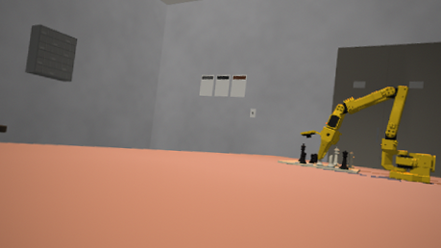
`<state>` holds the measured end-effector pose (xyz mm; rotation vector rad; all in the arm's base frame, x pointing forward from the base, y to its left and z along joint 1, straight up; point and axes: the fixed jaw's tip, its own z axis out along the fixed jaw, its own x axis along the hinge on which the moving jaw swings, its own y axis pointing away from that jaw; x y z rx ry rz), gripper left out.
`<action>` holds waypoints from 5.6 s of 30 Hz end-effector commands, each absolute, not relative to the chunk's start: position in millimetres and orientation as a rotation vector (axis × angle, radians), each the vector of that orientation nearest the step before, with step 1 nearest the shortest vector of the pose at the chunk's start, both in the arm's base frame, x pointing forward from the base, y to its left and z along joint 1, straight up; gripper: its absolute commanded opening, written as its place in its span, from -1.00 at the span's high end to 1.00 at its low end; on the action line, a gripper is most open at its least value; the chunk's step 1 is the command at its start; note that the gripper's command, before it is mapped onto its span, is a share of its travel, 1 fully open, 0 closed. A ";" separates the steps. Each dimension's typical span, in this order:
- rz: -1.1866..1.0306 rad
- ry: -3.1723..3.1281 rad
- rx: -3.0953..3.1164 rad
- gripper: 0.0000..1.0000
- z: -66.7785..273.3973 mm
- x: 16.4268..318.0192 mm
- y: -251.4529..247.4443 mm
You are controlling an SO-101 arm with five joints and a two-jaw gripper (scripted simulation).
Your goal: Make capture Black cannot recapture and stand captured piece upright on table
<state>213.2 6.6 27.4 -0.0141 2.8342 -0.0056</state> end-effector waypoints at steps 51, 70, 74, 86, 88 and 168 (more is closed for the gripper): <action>0.004 2.856 -0.024 0.80 26.6 207.7 11.6; 0.004 2.856 -0.024 0.80 55.6 207.3 11.6; 0.004 2.856 -0.024 0.80 61.1 207.1 11.6; 0.004 2.856 -0.024 0.80 88.9 206.6 11.6; 0.004 2.856 -0.024 0.80 90.4 206.6 11.6; 0.157 2.615 -1.192 0.20 103.8 131.3 151.4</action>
